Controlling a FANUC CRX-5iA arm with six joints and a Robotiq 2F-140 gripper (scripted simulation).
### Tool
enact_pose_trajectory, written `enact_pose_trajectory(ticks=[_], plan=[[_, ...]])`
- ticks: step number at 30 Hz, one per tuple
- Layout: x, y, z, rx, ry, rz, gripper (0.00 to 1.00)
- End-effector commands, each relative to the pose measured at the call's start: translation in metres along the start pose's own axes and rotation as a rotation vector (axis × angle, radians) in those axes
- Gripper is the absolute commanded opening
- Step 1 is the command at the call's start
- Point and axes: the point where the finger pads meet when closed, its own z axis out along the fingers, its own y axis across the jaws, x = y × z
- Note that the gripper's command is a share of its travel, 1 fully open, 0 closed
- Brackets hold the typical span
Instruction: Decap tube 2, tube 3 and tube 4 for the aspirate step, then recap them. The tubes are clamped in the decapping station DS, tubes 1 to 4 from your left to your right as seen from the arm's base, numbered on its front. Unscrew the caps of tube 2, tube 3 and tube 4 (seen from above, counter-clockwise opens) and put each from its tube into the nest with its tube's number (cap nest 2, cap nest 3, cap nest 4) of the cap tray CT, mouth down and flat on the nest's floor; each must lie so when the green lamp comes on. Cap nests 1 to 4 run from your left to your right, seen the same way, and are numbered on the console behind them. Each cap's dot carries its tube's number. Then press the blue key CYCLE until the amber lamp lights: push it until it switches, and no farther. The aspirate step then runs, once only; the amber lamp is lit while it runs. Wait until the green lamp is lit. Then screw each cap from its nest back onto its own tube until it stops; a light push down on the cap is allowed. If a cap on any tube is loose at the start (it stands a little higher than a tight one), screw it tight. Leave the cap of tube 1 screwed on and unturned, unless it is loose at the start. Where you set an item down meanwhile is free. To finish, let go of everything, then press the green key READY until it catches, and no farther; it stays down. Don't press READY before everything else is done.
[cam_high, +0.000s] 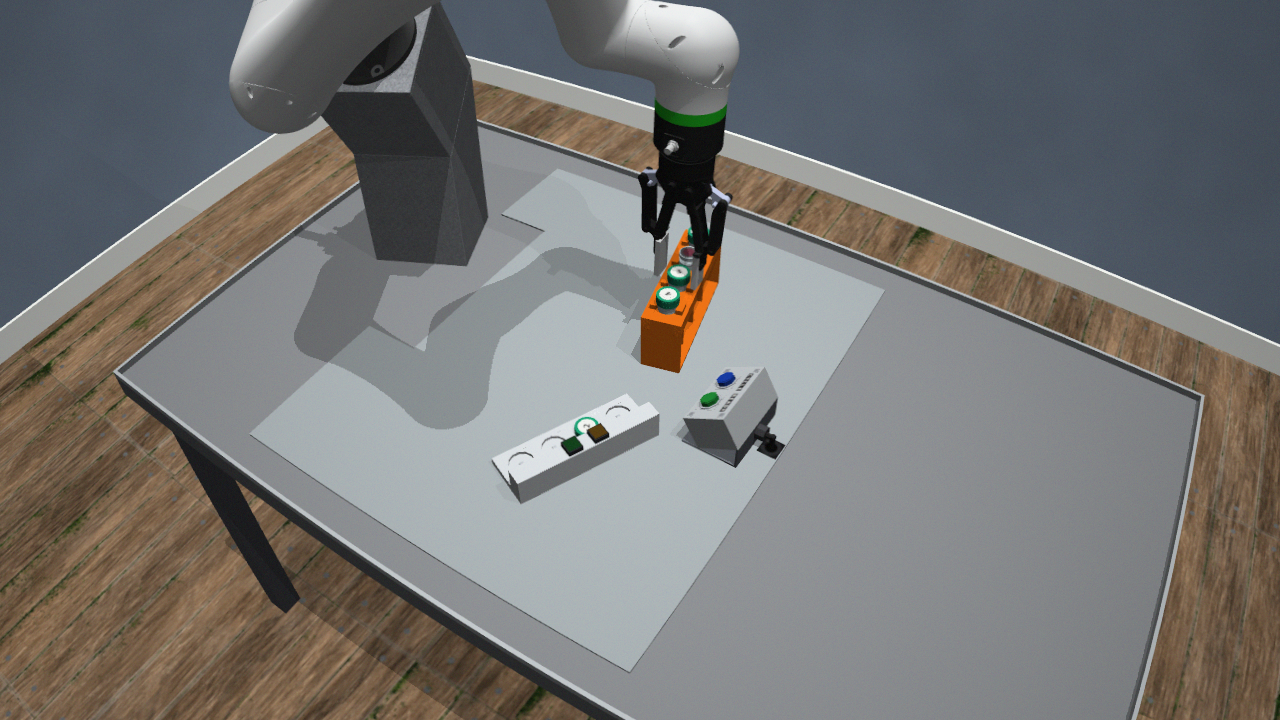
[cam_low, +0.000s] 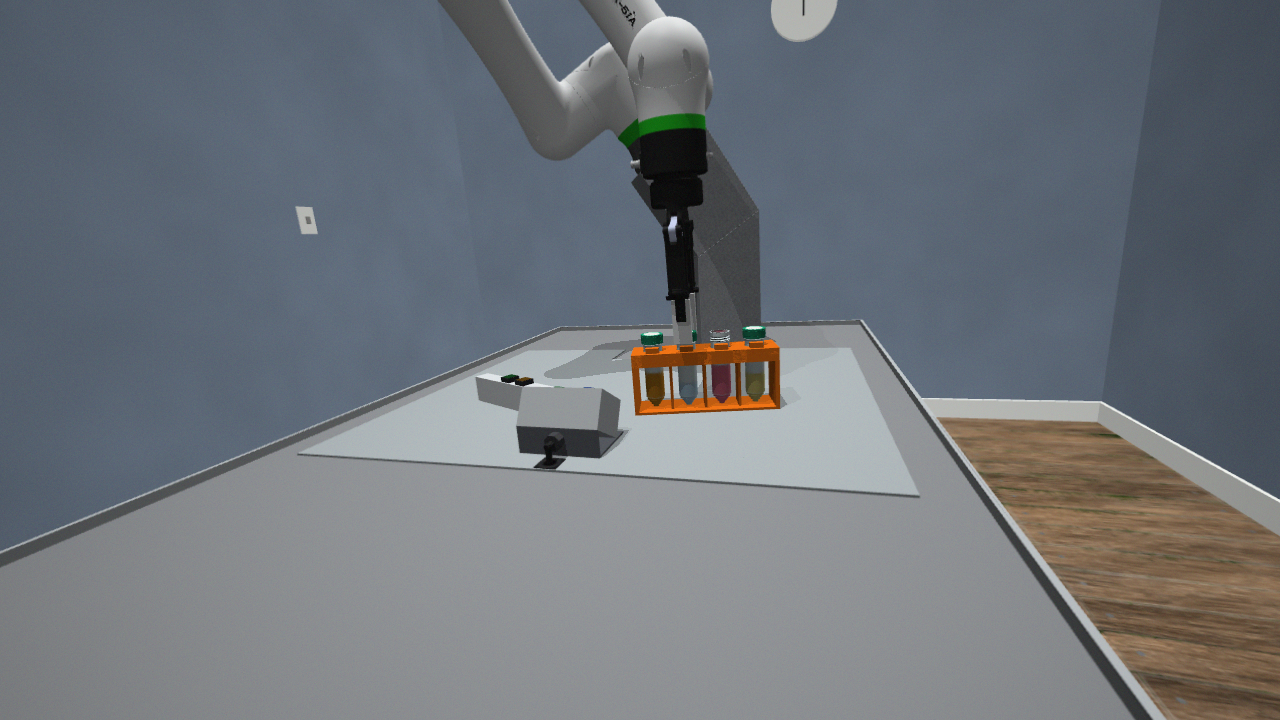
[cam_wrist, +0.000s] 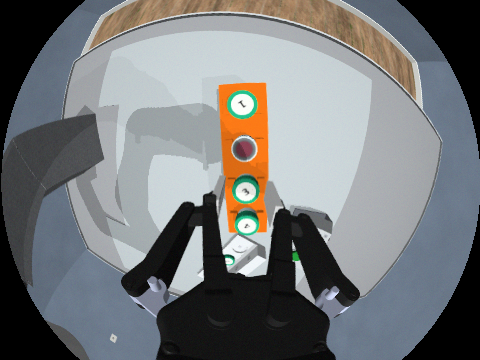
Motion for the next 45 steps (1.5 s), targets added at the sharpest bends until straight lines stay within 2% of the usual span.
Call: enact_pose_trajectory(ticks=[1,3,13,14,28,42,45], plan=[[0.0001,0.0000,0.0000,-0.038,-0.004,0.232,0.35],[0.0001,0.0000,0.0000,-0.038,-0.002,0.357,0.35],[0.0000,0.0000,0.0001,-0.038,-0.002,0.363,0.35],[0.0000,0.0000,0.0001,-0.038,-0.002,0.363,0.00],[0.0000,0.0000,0.0001,-0.038,-0.002,0.363,0.00],[0.0000,0.0000,-0.0003,-0.037,-0.015,-0.317,0.00],[0.0000,0.0000,-0.0003,-0.035,-0.015,-0.337,0.00]])
